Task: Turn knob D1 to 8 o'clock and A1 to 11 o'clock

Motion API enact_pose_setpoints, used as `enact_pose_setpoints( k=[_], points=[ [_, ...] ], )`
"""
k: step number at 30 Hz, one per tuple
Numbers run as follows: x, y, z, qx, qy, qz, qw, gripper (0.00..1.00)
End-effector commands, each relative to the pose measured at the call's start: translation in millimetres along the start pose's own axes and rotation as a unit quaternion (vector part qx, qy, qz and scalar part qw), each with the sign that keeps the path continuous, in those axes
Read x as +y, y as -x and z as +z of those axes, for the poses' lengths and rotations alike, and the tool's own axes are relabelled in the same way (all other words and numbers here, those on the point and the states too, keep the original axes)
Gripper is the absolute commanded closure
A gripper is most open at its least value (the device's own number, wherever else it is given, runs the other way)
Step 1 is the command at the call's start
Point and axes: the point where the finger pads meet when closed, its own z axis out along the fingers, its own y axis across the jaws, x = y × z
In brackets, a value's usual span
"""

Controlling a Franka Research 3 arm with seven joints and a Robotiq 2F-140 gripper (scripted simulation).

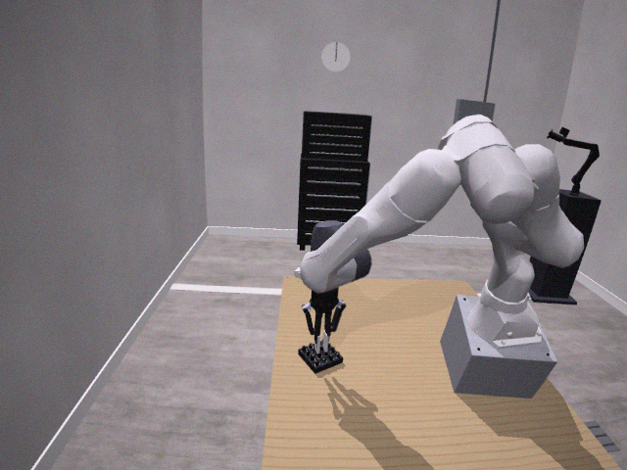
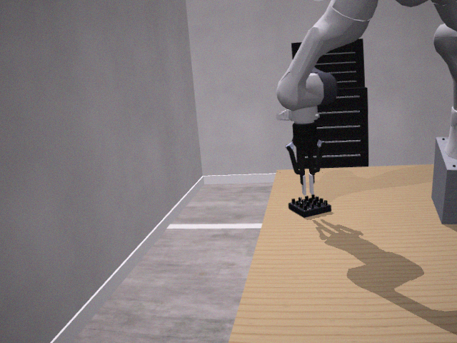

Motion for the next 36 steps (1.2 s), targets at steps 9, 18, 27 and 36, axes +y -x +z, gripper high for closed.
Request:
enact_pose_setpoints(
  k=[9, 18, 27, 36],
  points=[
    [-1.9, 2.9, -1.3, -0.001, 0.005, 0.136, 0.991, 0.88],
    [-3.2, 3.4, -3.1, -0.002, 0.003, 0.203, 0.979, 0.88],
    [-4.6, 3.9, -5.0, -0.002, 0.001, 0.267, 0.964, 0.88],
    [-6.4, 4.5, -7.1, -0.003, -0.001, 0.332, 0.943, 0.88]
  ],
)
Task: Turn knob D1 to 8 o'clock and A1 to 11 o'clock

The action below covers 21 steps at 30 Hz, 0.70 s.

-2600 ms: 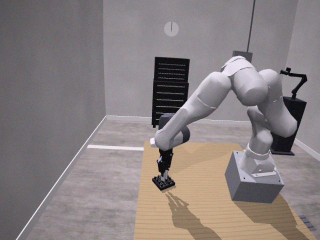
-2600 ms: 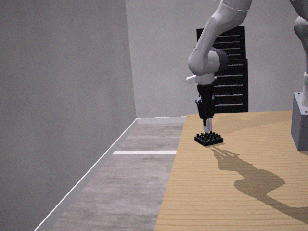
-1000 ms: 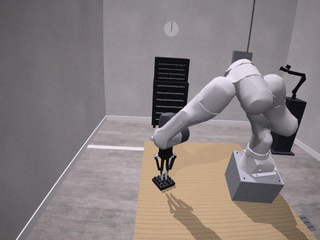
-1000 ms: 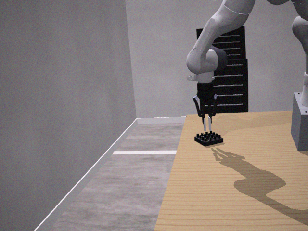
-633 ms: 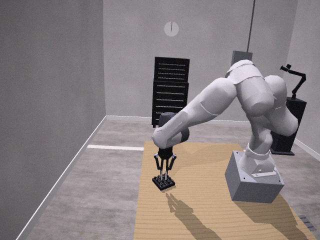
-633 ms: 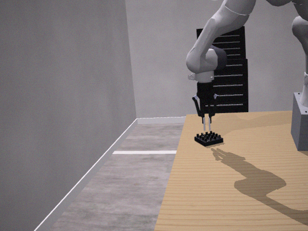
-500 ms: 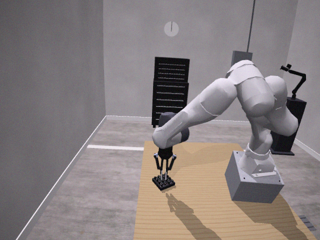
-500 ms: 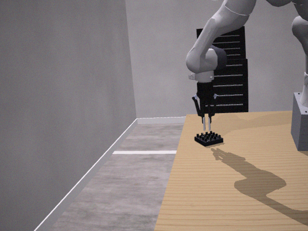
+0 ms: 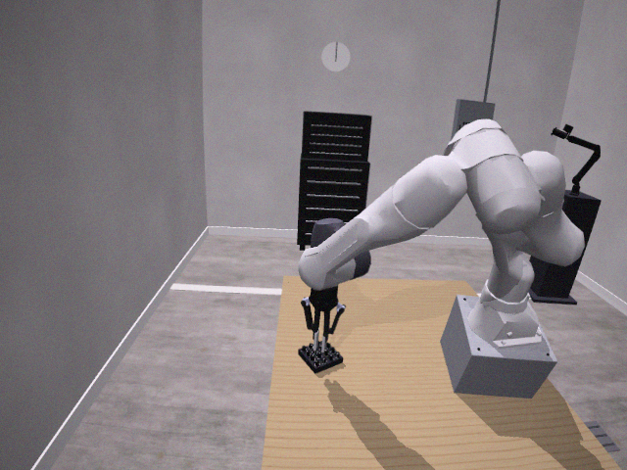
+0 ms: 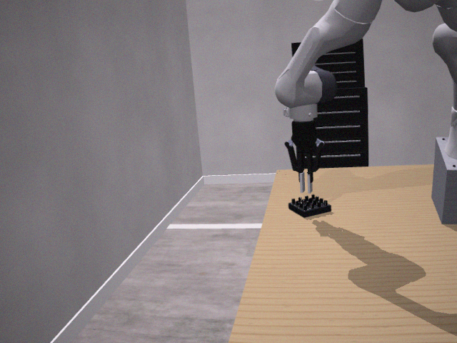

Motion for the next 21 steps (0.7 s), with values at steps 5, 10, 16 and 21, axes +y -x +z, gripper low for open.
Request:
enact_pose_setpoints(
  k=[5, 10, 16, 21],
  points=[
    [-0.6, 3.7, -1.1, 0.001, 0.004, 0.106, 0.994, 0.88],
    [-1.4, 4.7, -2.4, 0.0, 0.003, 0.143, 0.99, 0.88],
    [-2.4, 5.9, -3.9, -0.001, 0.001, 0.187, 0.982, 0.88],
    [-2.8, 6.4, -4.5, -0.002, 0.001, 0.204, 0.979, 0.88]
  ],
)
